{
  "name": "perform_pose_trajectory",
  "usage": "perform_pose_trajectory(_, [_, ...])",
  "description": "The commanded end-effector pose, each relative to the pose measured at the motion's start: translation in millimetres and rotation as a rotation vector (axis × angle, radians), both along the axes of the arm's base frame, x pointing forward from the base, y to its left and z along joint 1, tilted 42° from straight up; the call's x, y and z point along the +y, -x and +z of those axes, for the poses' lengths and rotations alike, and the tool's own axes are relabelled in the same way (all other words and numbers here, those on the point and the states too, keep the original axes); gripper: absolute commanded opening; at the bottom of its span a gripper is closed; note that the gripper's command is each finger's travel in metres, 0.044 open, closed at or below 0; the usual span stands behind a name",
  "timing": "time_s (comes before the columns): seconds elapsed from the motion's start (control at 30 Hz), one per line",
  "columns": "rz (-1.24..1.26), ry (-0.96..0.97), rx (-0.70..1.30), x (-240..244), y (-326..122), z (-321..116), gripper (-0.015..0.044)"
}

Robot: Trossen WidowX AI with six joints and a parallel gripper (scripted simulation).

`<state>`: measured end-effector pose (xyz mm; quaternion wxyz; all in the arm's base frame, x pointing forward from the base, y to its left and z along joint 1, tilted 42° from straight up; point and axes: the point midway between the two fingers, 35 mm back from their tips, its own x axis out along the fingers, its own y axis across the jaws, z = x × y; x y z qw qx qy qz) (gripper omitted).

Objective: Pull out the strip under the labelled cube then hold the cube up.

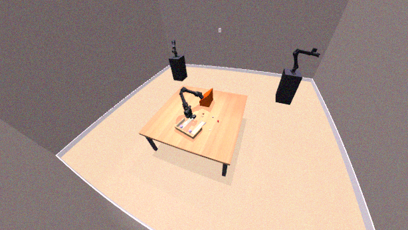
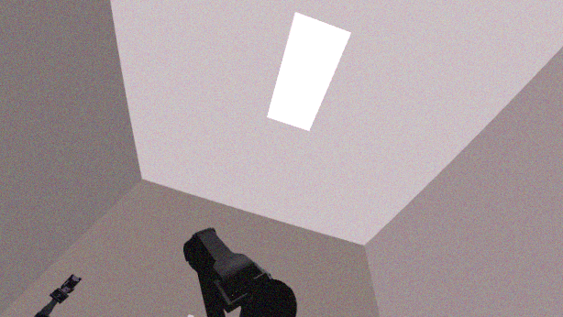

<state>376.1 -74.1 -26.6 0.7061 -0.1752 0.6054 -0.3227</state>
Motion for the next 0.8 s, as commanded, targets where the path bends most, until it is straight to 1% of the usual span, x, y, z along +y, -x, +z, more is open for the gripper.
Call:
perform_pose_trajectory(0.0, [-0.004,0.003,0.001,-2,2,-2,0.0000])
perform_pose_trajectory(0.77, [-0.004,0.003,0.003,3,36,-10,0.0000])
